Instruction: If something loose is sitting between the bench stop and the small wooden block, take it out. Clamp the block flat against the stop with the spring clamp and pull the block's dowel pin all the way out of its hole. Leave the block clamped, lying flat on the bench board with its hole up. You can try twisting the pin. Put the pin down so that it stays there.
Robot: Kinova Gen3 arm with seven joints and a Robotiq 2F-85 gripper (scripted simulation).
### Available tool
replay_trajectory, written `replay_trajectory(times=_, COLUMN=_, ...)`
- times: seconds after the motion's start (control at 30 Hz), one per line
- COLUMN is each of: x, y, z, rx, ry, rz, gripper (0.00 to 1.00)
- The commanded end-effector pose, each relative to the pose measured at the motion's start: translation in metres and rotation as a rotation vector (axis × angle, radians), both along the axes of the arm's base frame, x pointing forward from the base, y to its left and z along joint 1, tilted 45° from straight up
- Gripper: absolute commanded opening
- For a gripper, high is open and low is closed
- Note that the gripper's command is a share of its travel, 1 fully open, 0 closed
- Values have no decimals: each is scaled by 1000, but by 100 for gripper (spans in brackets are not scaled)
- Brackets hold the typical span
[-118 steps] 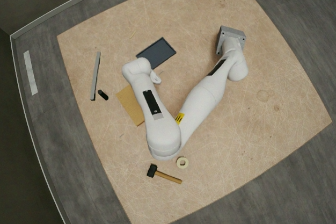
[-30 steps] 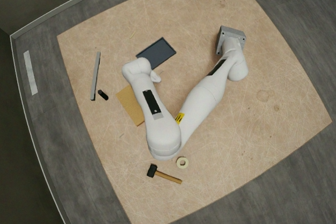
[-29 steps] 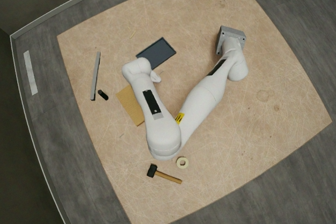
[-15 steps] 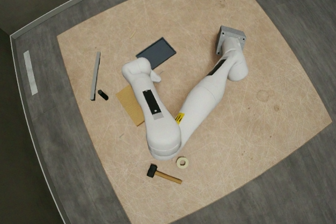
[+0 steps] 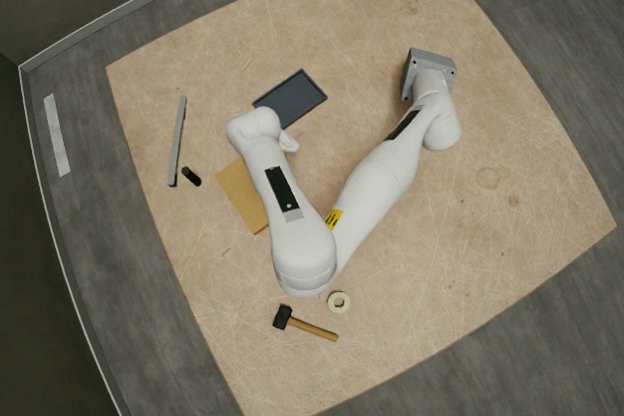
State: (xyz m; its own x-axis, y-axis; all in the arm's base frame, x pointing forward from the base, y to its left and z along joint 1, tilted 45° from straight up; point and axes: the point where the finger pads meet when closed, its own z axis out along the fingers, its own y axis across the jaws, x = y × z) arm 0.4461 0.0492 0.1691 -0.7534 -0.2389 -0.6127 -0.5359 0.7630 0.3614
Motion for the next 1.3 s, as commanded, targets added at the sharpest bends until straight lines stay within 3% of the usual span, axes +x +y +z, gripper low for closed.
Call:
replay_trajectory(times=0.0, x=0, y=-1, z=1, rx=-1, ry=-3, rz=1, gripper=10)
replay_trajectory(times=1.27, x=0, y=-1, z=1, rx=-22, ry=-35, rz=38, gripper=10)
